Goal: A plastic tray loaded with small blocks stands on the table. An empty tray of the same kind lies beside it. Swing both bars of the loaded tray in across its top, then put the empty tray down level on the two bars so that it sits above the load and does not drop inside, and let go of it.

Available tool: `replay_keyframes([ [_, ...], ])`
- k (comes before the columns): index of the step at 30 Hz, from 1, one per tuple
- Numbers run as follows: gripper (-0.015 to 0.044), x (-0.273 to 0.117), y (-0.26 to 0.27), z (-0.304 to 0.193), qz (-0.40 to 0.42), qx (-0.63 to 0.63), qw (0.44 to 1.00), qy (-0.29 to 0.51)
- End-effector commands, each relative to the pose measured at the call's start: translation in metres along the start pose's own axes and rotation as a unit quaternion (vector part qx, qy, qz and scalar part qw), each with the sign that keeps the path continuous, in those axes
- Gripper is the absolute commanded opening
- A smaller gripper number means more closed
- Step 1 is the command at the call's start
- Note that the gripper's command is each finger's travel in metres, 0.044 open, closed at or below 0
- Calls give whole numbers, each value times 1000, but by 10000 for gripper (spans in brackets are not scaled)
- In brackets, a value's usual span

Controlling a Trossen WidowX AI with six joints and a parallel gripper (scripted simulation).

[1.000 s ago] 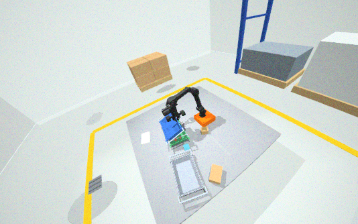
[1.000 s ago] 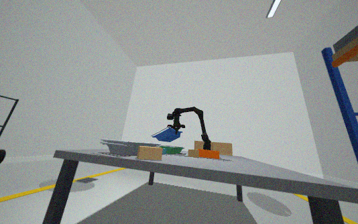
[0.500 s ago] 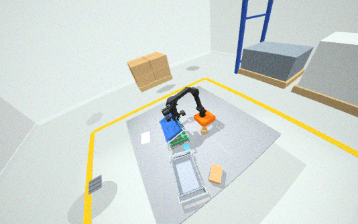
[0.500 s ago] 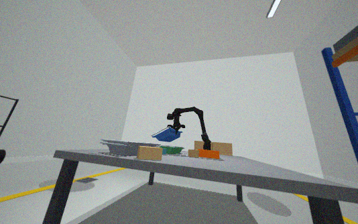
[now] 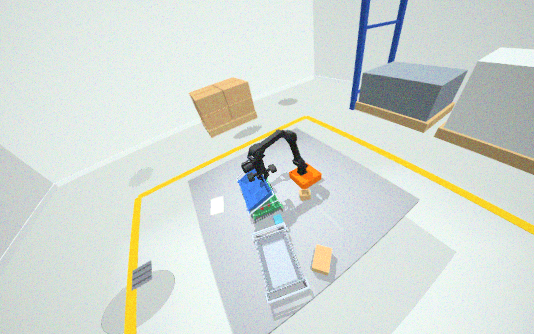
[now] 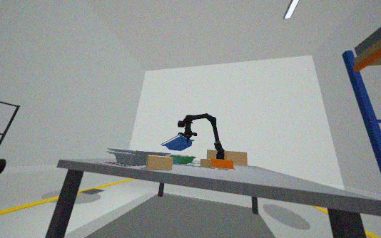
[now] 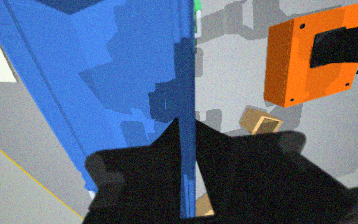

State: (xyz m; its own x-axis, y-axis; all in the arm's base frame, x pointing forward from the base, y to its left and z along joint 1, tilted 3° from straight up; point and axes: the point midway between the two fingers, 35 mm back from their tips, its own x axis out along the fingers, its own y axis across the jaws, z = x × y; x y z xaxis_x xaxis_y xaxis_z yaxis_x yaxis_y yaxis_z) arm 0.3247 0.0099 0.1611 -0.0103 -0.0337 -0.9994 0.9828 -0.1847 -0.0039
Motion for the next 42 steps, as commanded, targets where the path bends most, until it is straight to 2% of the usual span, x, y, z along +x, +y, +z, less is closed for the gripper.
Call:
replay_keyframes([
  [1, 0, -1, 2, 0, 6, 3, 1000, 0],
  [13, 0, 1, 2, 0, 6, 3, 1000, 0],
  [42, 0, 38, 0, 0, 6, 3, 1000, 0],
])
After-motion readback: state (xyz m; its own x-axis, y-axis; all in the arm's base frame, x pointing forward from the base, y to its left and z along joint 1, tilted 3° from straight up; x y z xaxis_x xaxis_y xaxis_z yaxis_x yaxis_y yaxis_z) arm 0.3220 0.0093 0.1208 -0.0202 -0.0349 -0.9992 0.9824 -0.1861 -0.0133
